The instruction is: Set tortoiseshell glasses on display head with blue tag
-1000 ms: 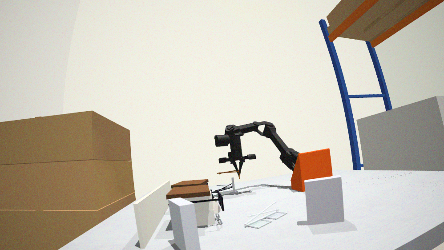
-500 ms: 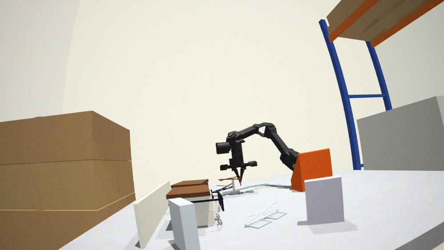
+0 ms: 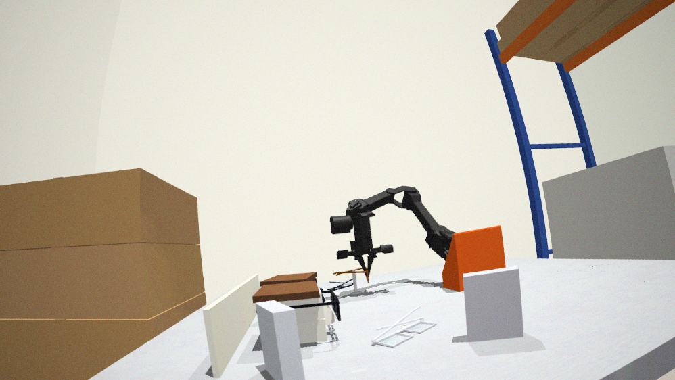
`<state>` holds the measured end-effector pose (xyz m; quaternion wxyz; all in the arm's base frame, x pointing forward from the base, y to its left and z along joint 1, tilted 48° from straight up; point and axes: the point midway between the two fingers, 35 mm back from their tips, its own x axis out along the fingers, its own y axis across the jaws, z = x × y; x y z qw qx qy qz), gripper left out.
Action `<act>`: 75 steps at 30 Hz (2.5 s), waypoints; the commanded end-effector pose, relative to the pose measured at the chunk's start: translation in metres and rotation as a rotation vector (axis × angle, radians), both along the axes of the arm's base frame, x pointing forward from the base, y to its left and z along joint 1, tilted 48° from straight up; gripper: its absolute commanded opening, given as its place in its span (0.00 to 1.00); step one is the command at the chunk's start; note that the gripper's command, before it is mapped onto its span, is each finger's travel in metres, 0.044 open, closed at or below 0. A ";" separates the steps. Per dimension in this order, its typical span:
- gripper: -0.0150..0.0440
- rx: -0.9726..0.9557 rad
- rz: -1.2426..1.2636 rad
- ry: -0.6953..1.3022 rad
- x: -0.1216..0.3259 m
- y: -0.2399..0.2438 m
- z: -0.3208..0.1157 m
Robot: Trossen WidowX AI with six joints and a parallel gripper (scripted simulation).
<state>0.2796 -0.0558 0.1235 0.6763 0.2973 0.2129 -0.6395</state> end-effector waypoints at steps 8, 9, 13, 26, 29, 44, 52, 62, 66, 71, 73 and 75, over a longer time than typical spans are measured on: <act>0.25 -0.001 -0.002 0.000 -0.007 0.003 -0.006; 0.25 -0.001 -0.002 0.000 -0.008 0.004 -0.006; 0.25 -0.001 -0.002 0.001 -0.009 0.005 -0.008; 0.25 0.000 -0.002 0.001 -0.015 0.011 -0.016; 0.25 0.000 -0.002 0.001 -0.016 0.013 -0.017; 0.25 0.000 -0.002 0.001 -0.020 0.020 -0.027; 0.25 0.000 -0.002 0.001 -0.021 0.025 -0.031; 0.25 0.001 -0.002 0.001 -0.022 0.028 -0.036; 0.25 0.001 -0.002 0.001 -0.022 0.029 -0.037; 0.25 0.001 -0.002 0.001 -0.022 0.031 -0.038; 0.25 0.001 -0.002 0.001 -0.022 0.031 -0.038; 0.25 0.001 -0.002 0.001 -0.022 0.030 -0.038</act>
